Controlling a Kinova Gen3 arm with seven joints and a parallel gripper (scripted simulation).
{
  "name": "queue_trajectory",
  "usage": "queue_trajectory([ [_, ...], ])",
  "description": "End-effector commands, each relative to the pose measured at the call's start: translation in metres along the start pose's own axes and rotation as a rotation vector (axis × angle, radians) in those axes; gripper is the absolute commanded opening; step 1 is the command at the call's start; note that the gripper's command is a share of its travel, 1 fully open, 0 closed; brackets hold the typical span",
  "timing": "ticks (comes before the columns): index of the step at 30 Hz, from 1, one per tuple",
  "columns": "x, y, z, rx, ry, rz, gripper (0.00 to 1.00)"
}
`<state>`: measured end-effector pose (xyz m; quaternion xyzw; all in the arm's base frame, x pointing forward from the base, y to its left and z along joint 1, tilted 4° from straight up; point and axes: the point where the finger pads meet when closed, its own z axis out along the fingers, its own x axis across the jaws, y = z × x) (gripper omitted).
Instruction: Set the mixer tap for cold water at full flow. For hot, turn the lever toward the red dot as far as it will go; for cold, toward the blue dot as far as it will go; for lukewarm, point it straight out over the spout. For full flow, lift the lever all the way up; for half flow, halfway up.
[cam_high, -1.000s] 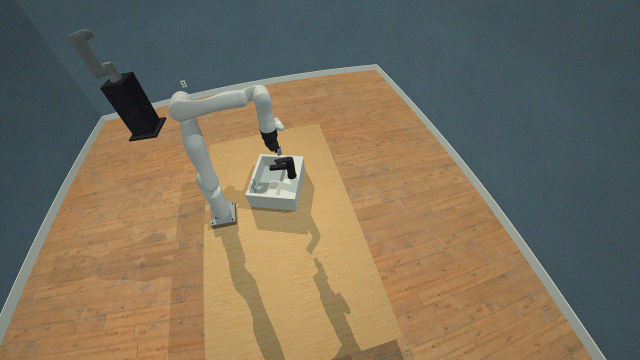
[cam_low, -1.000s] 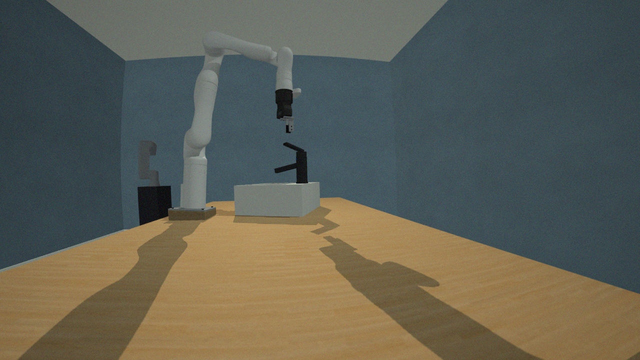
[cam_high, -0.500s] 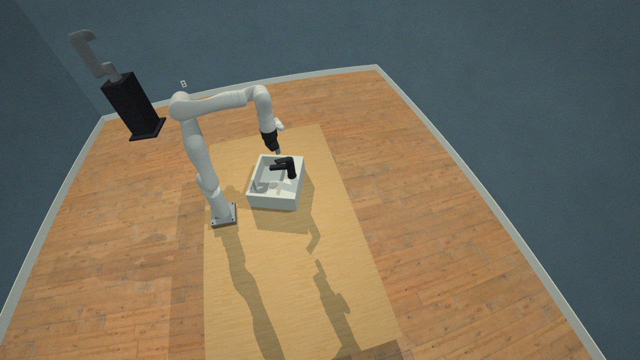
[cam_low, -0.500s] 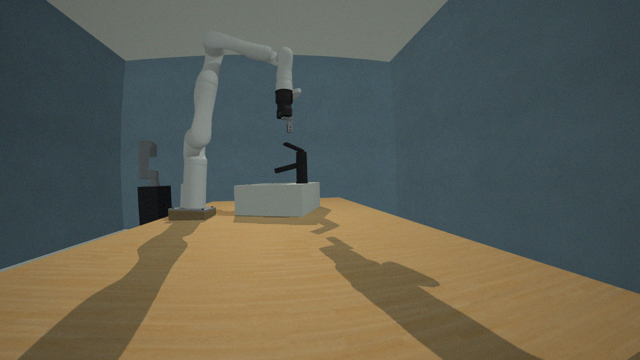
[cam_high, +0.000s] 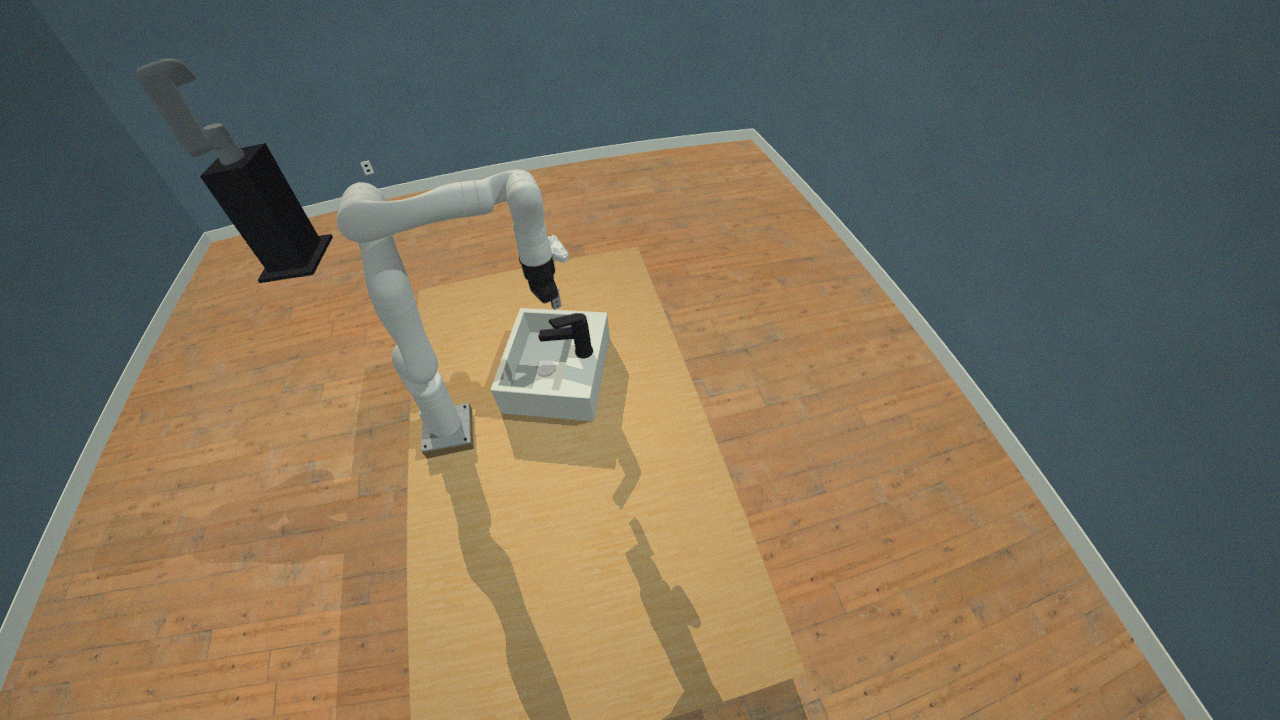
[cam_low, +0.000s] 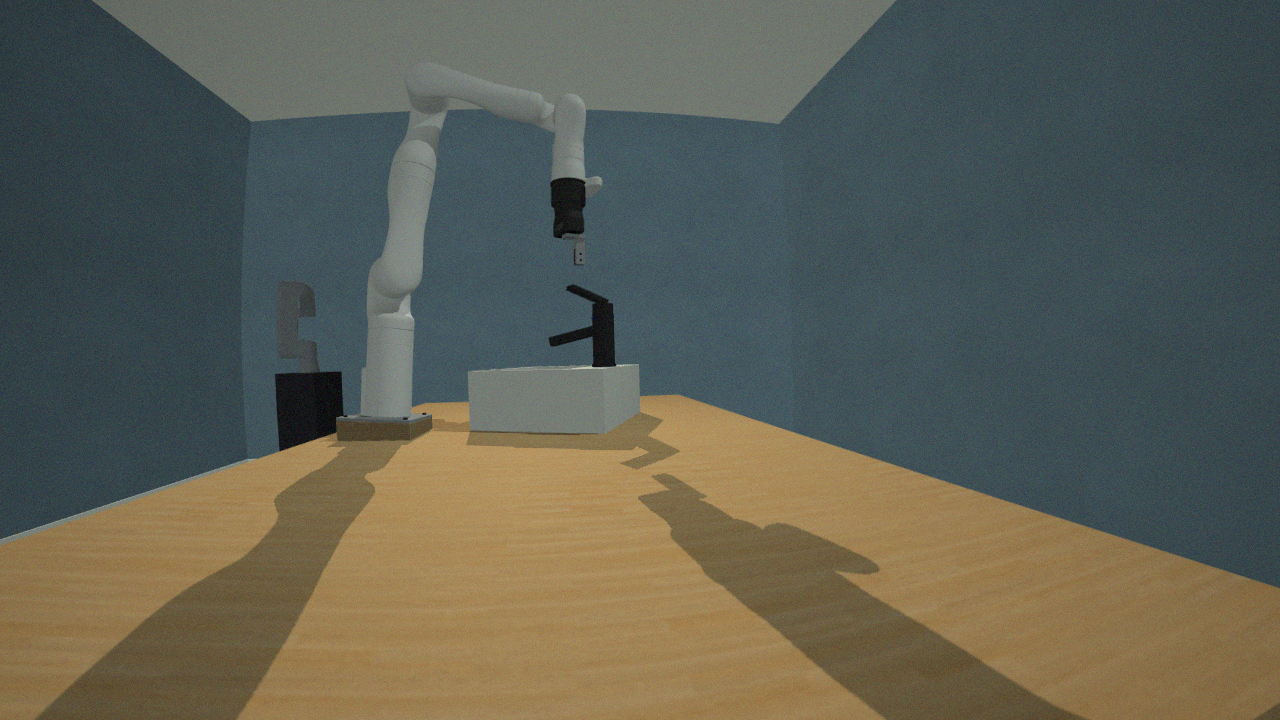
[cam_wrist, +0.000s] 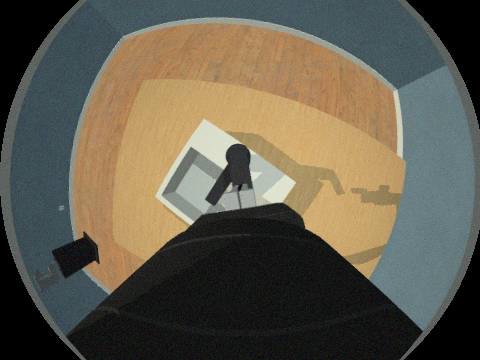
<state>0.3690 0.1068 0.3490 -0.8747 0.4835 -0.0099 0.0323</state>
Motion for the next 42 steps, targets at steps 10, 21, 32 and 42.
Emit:
queue_trajectory([
  [10, 0.0006, -0.0005, -0.0006, 0.002, 0.000, 0.018, 0.00],
  [21, 0.0021, -0.0013, -0.0008, 0.002, 0.000, 0.076, 0.00],
  [32, 0.0053, -0.0027, -0.0013, 0.001, -0.001, 0.201, 0.00],
  [42, 0.0096, -0.0040, -0.0018, 0.001, -0.003, 0.375, 0.00],
])
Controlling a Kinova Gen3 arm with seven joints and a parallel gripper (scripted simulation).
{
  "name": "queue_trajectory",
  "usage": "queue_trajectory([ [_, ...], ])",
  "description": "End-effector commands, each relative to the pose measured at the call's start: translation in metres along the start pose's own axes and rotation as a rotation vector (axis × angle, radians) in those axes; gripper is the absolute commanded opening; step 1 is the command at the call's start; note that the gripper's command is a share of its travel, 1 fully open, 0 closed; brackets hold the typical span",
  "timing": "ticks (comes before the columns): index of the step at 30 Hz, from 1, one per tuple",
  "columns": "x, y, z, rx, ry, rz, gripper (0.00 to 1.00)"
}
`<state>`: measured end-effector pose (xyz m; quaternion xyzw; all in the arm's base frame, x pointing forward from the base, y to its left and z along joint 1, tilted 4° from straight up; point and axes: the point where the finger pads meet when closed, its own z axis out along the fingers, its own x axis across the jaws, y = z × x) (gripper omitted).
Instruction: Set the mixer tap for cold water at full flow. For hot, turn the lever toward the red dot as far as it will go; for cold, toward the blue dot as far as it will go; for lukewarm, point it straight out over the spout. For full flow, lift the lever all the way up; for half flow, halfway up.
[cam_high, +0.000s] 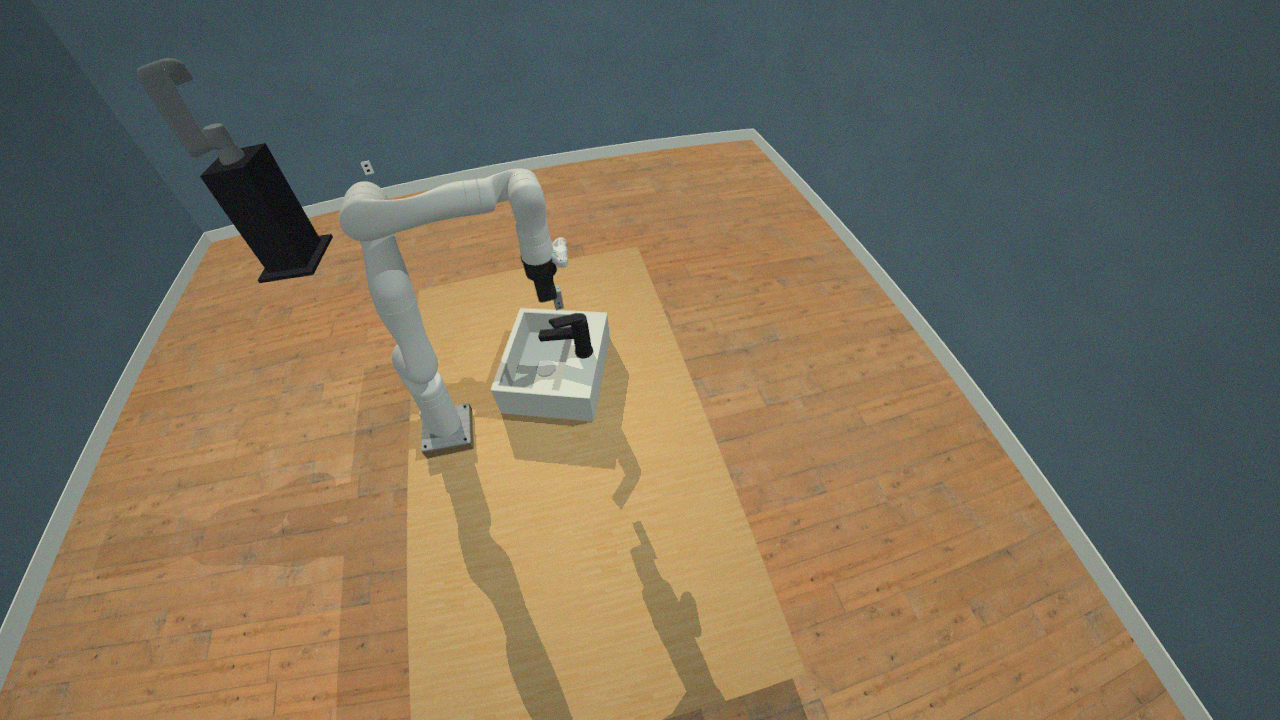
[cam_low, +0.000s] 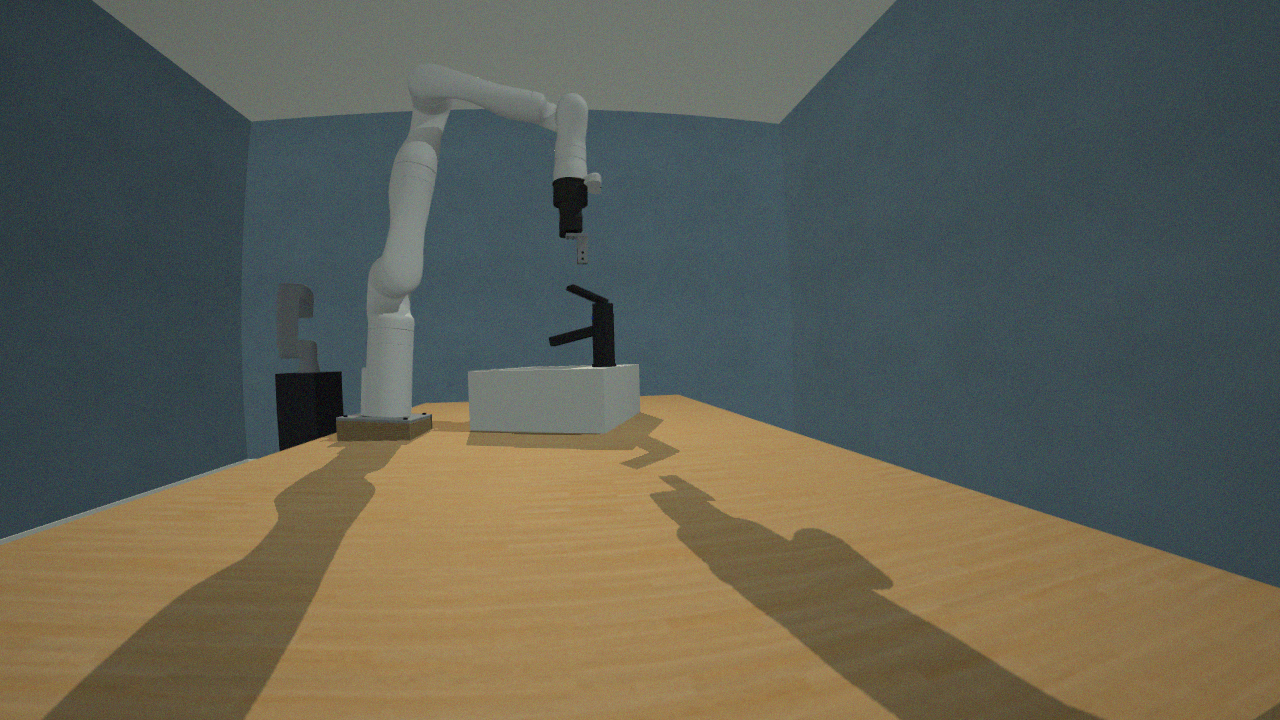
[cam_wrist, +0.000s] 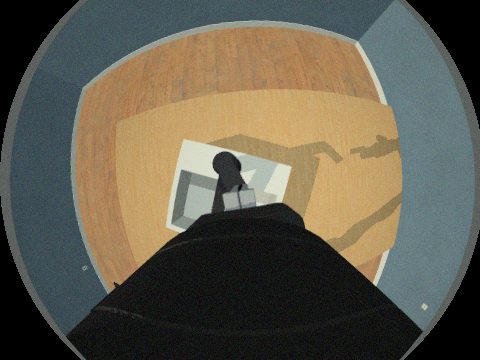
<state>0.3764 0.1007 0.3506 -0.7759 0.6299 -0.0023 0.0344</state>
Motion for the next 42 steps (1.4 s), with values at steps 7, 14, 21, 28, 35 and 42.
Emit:
queue_trajectory([
  [7, 0.003, -0.003, -0.001, 0.001, 0.000, 0.167, 0.00],
  [14, 0.006, -0.004, -0.001, 0.000, 0.000, 0.336, 0.00],
  [21, 0.010, -0.005, -0.002, 0.000, -0.001, 0.558, 0.00],
  [28, 0.013, -0.005, -0.003, -0.001, -0.001, 0.728, 0.00],
  [35, 0.016, -0.004, -0.004, -0.002, -0.001, 0.979, 0.00],
  [42, 0.017, -0.002, -0.004, -0.002, -0.001, 1.164, 0.00],
])
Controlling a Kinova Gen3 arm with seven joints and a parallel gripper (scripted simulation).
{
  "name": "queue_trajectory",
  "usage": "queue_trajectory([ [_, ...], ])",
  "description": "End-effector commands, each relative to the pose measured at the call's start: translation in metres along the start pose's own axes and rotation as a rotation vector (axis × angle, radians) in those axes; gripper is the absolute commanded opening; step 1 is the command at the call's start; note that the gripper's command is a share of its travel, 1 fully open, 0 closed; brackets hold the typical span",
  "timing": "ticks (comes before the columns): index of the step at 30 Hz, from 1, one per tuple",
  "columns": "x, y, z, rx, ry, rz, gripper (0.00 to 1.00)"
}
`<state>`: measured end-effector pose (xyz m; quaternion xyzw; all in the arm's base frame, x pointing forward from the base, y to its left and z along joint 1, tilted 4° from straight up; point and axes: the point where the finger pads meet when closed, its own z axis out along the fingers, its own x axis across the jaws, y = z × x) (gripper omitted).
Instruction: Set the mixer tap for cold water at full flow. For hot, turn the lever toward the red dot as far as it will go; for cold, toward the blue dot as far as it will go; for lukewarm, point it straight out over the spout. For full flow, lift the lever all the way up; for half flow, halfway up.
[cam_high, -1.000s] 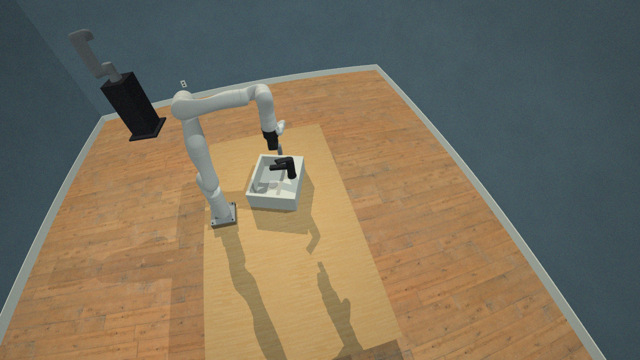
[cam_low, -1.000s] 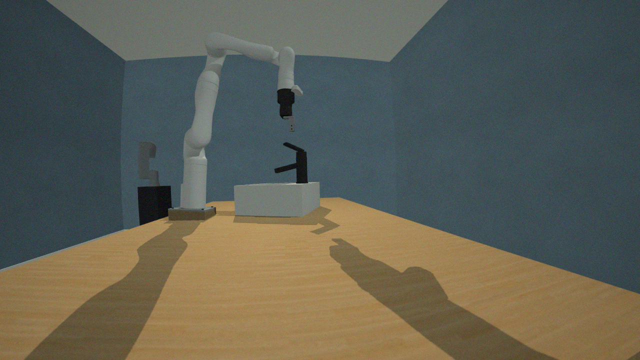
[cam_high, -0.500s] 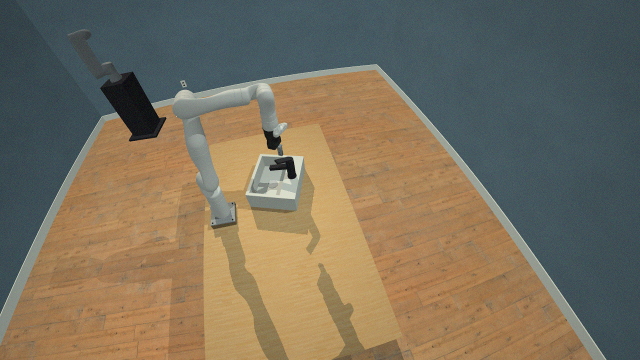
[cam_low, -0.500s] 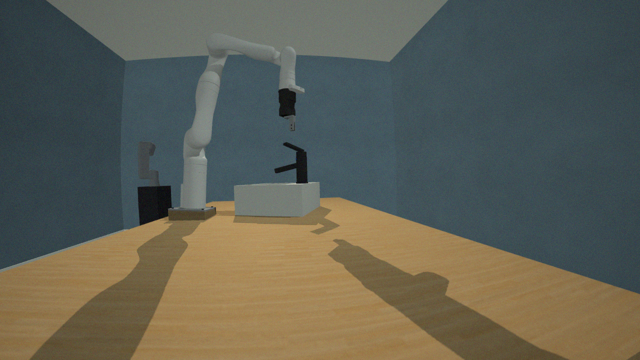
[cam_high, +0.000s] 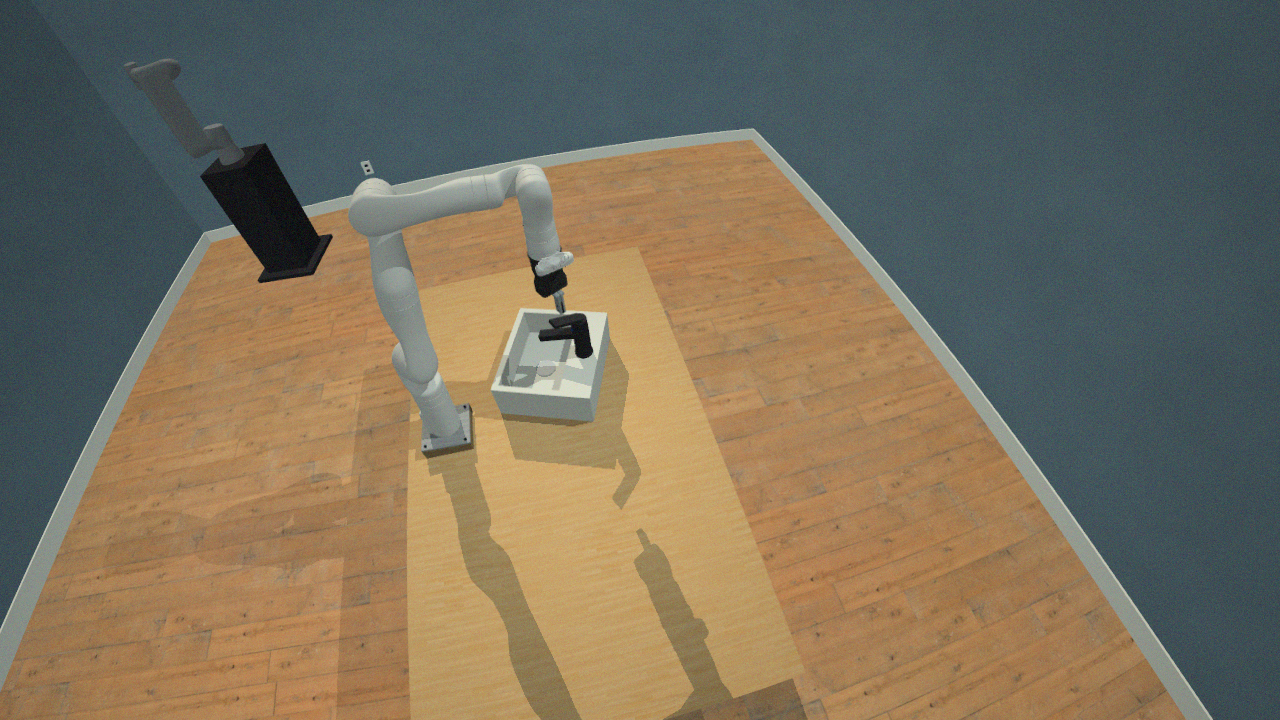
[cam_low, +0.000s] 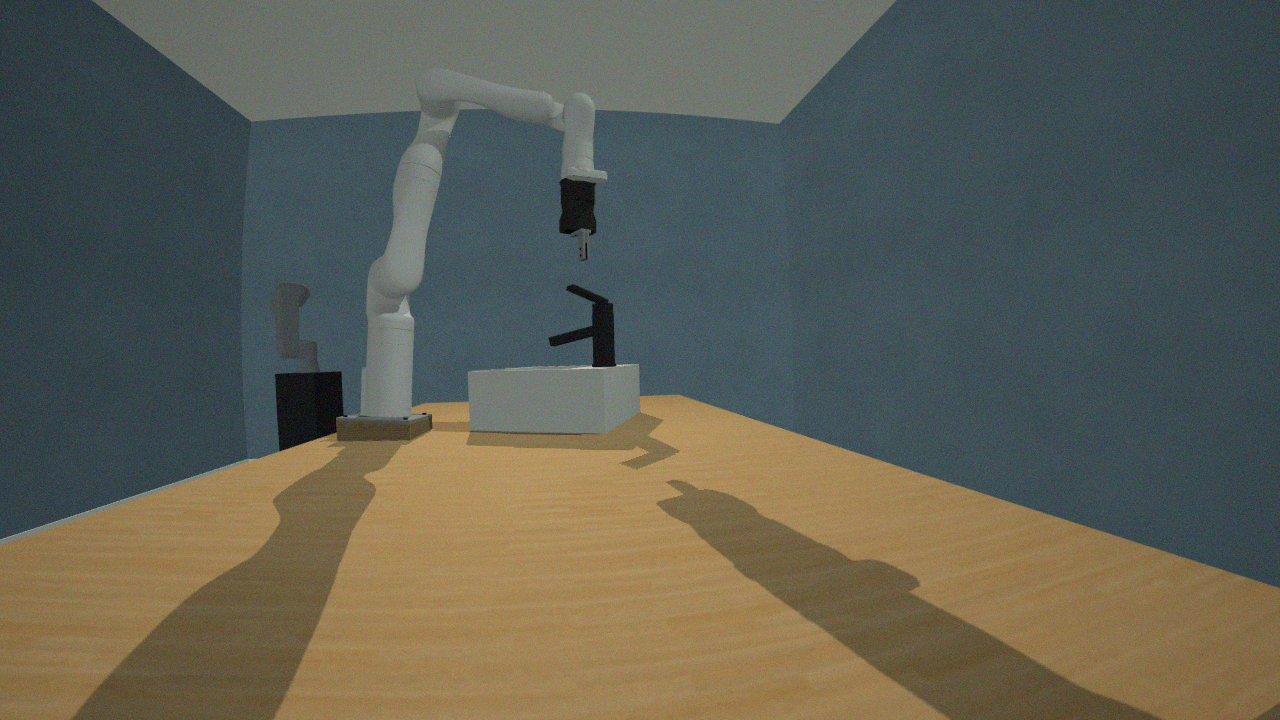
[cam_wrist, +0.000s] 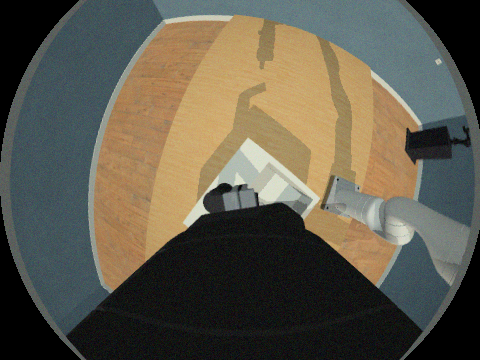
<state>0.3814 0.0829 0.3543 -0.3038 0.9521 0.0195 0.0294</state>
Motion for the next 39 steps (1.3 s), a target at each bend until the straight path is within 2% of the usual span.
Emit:
queue_trajectory([
  [1, -0.001, 0.001, 0.000, 0.003, 0.000, 0.040, 0.00],
  [15, 0.004, 0.004, -0.002, 0.004, -0.001, 0.549, 0.00],
  [17, 0.004, 0.004, -0.002, 0.004, -0.001, 0.549, 0.00],
  [32, 0.005, 0.012, -0.004, 0.005, -0.003, 1.027, 0.00],
  [34, 0.005, 0.012, -0.004, 0.005, -0.003, 1.027, 0.00],
  [39, 0.005, 0.015, -0.004, 0.005, -0.004, 1.159, 0.00],
])
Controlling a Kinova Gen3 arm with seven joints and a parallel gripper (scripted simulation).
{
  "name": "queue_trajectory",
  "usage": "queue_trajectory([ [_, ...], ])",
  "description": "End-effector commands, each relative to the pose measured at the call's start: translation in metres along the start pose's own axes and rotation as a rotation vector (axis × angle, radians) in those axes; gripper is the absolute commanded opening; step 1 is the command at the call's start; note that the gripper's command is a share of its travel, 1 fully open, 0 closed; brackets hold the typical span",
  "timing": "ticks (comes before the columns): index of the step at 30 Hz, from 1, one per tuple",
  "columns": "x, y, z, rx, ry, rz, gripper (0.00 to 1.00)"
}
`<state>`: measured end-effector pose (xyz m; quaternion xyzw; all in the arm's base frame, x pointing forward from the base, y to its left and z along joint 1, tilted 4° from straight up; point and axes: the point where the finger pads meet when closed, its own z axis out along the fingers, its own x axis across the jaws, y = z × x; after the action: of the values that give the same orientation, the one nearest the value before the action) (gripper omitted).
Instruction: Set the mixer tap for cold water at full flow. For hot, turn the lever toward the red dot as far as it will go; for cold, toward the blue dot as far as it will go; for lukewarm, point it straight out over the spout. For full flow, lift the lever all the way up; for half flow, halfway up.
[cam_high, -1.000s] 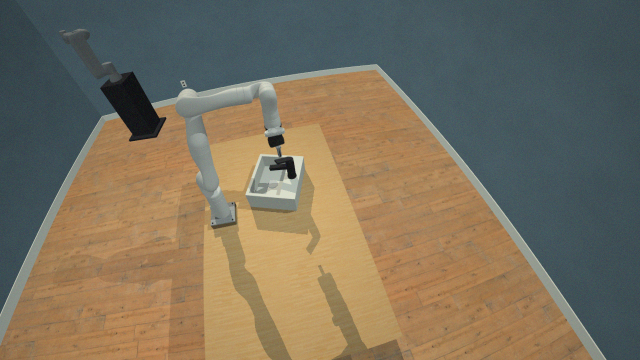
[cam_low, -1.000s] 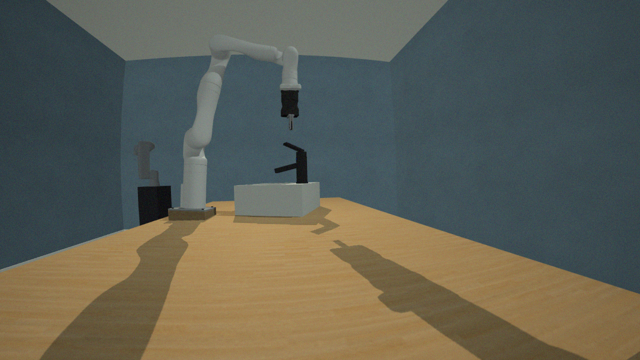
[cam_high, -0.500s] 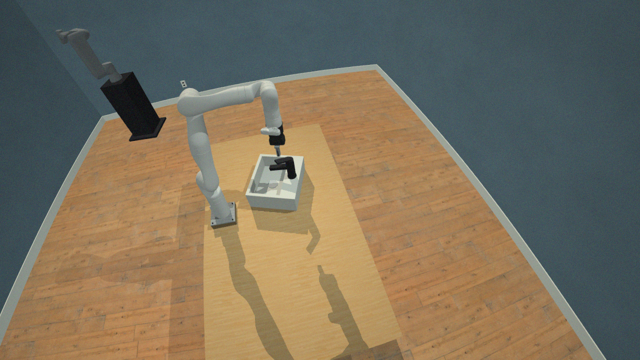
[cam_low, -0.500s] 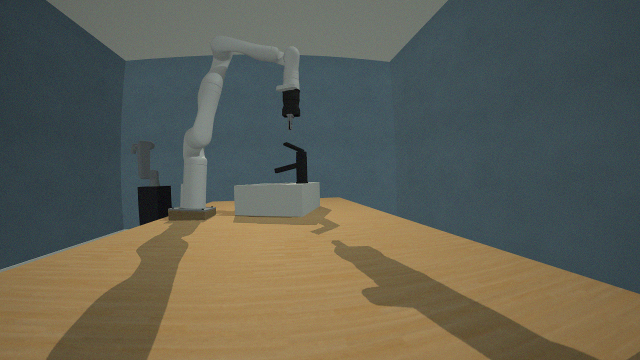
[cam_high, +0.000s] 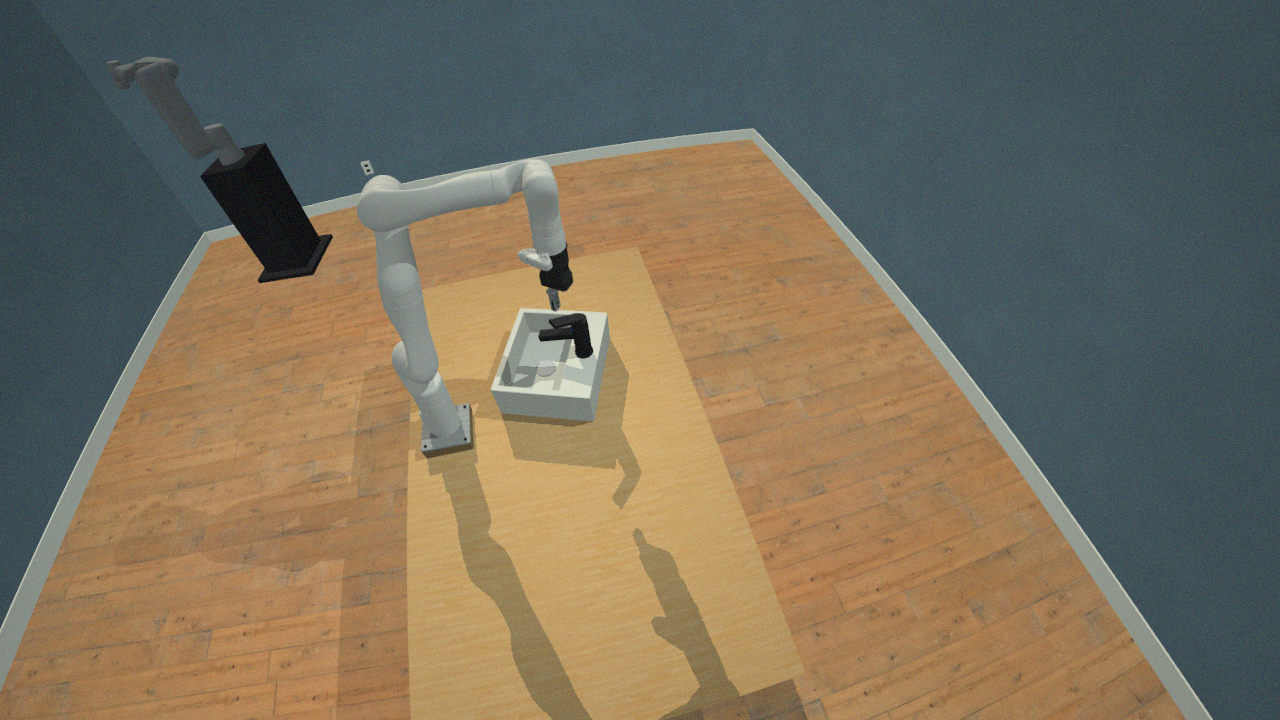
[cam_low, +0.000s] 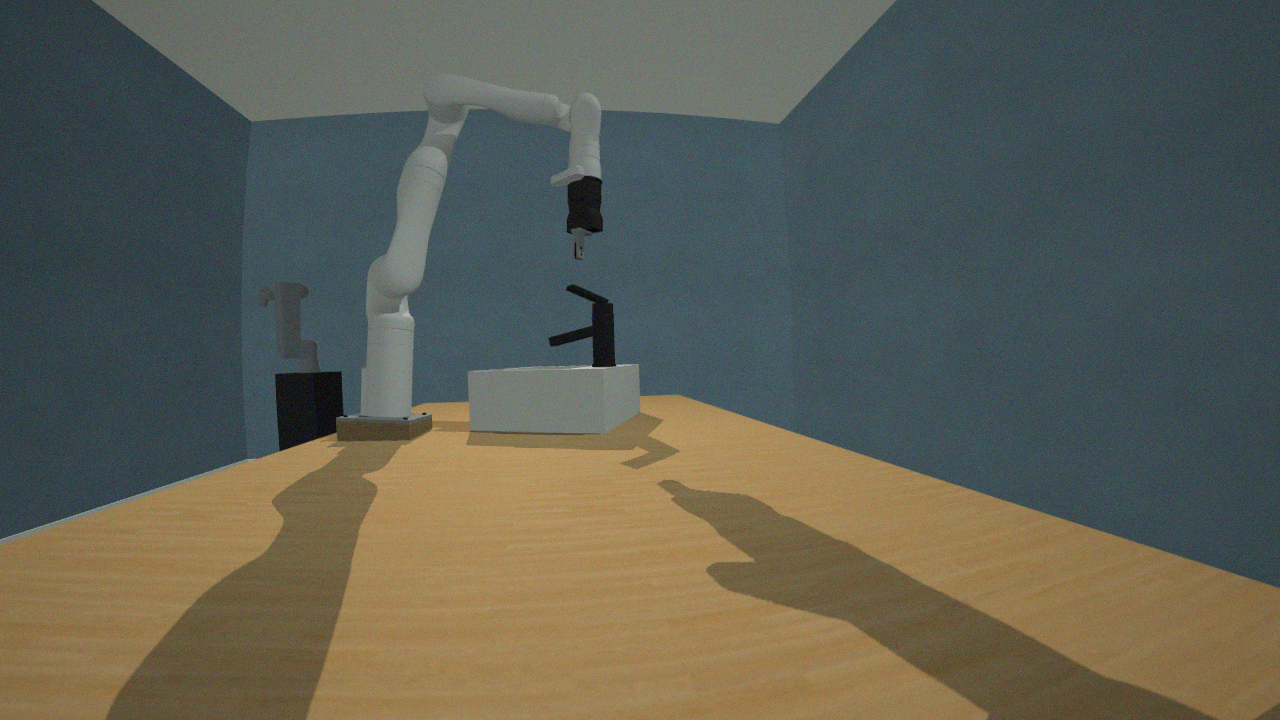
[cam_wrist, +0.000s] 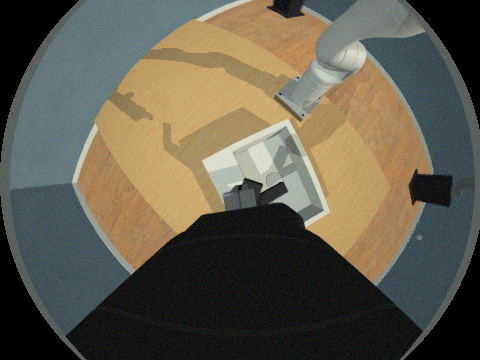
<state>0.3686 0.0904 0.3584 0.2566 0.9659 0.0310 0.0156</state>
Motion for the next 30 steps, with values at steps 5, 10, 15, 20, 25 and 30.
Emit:
queue_trajectory([
  [5, 0.0027, 0.0033, -0.0007, 0.001, -0.003, 0.139, 0.00],
  [10, 0.0045, 0.0051, -0.0011, 0.001, -0.004, 0.239, 0.00],
  [15, 0.0054, 0.0061, -0.0013, 0.001, -0.004, 0.290, 0.00],
  [20, 0.0066, 0.0076, -0.0016, 0.001, -0.005, 0.361, 0.00],
  [25, 0.0075, 0.0089, -0.0018, 0.000, -0.005, 0.414, 0.00],
  [30, 0.0079, 0.0095, -0.0019, 0.000, -0.005, 0.439, 0.00],
])
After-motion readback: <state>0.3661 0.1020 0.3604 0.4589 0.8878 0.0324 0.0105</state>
